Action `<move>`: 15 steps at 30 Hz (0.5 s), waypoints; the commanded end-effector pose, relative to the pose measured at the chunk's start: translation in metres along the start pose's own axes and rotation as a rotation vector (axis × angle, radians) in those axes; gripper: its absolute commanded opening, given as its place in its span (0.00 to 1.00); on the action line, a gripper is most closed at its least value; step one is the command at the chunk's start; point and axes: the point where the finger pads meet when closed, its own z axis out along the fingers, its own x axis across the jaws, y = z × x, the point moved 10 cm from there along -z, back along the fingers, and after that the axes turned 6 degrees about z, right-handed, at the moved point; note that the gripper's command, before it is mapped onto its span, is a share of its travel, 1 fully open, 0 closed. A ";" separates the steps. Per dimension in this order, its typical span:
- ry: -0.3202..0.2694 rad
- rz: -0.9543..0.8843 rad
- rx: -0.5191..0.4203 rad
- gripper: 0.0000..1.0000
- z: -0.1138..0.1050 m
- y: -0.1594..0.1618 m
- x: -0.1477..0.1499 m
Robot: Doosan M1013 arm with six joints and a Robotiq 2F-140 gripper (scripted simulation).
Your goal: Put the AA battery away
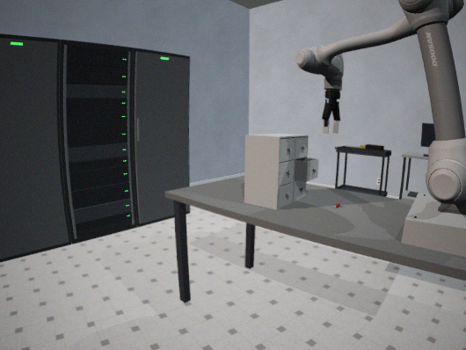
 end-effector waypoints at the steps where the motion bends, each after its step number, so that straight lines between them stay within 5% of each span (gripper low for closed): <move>1: -0.002 0.000 0.026 1.00 0.006 -0.003 0.000; 15: -0.027 -0.003 0.357 1.00 0.086 -0.039 -0.005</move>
